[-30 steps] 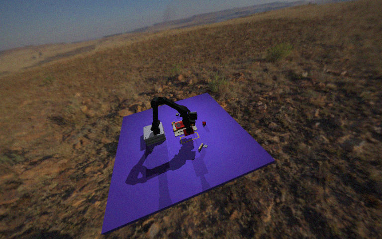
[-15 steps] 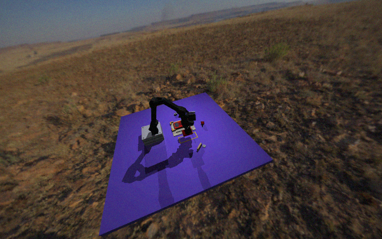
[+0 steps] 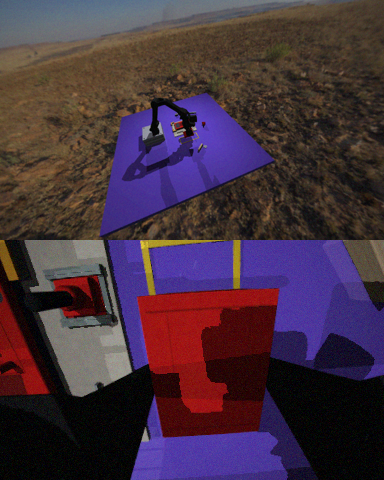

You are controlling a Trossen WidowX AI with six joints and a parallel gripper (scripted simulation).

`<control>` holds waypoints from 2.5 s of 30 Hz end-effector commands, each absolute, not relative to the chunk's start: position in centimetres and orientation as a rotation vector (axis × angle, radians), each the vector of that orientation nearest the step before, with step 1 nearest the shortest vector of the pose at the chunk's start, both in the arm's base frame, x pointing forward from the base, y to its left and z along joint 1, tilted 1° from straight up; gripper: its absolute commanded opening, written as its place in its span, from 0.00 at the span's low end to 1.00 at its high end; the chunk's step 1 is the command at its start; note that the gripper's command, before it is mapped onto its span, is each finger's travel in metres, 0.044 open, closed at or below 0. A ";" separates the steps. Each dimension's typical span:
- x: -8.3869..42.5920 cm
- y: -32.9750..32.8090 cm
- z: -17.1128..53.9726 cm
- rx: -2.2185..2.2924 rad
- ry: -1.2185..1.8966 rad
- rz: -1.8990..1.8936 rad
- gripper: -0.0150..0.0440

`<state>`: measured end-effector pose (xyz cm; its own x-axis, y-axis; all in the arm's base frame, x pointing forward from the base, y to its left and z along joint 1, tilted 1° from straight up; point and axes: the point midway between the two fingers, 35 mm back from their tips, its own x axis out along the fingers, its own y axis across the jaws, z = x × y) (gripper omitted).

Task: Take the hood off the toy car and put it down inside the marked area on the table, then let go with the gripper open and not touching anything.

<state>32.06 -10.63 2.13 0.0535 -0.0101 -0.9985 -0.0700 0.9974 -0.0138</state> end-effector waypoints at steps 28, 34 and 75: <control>31.9 -10.5 -0.4 -0.063 1.520 0.053 0.25; 31.9 -10.5 -0.9 -0.063 1.520 0.053 0.25; 31.9 -10.4 -2.9 -0.063 1.521 0.053 0.25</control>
<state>31.91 -10.52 -2.65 0.0495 -0.0086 -0.9987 -0.0720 0.9973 -0.0122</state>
